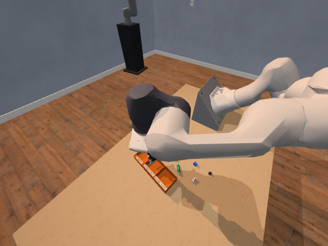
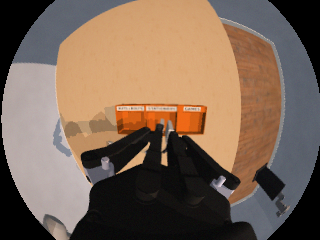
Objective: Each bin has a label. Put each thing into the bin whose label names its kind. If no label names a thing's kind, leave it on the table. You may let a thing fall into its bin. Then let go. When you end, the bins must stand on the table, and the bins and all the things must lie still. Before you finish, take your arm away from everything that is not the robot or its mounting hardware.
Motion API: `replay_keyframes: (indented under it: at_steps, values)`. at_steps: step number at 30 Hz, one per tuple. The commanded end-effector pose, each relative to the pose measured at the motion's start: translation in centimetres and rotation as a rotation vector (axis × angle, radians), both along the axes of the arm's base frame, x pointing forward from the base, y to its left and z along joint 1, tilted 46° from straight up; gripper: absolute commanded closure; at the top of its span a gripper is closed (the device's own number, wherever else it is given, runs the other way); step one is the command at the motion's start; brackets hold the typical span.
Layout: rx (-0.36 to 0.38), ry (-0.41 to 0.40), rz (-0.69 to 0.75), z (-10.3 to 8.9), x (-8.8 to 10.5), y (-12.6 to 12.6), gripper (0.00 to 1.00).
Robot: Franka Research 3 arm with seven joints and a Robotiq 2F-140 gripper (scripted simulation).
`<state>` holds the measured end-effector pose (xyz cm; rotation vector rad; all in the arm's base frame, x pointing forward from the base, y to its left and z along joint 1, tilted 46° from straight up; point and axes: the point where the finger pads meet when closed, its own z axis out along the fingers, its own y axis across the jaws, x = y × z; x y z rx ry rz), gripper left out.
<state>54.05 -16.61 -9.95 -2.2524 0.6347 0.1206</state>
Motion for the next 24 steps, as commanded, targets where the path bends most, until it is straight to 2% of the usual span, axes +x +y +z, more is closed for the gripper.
replay_keyframes:
  at_steps: [1, 24]
  values:
    - [-0.005, 0.015, -0.017, 0.3, 0.1, 0.1, 0.95]
    - [-0.005, 0.015, -0.017, -3.4, 0.7, 3.8, 0.95]
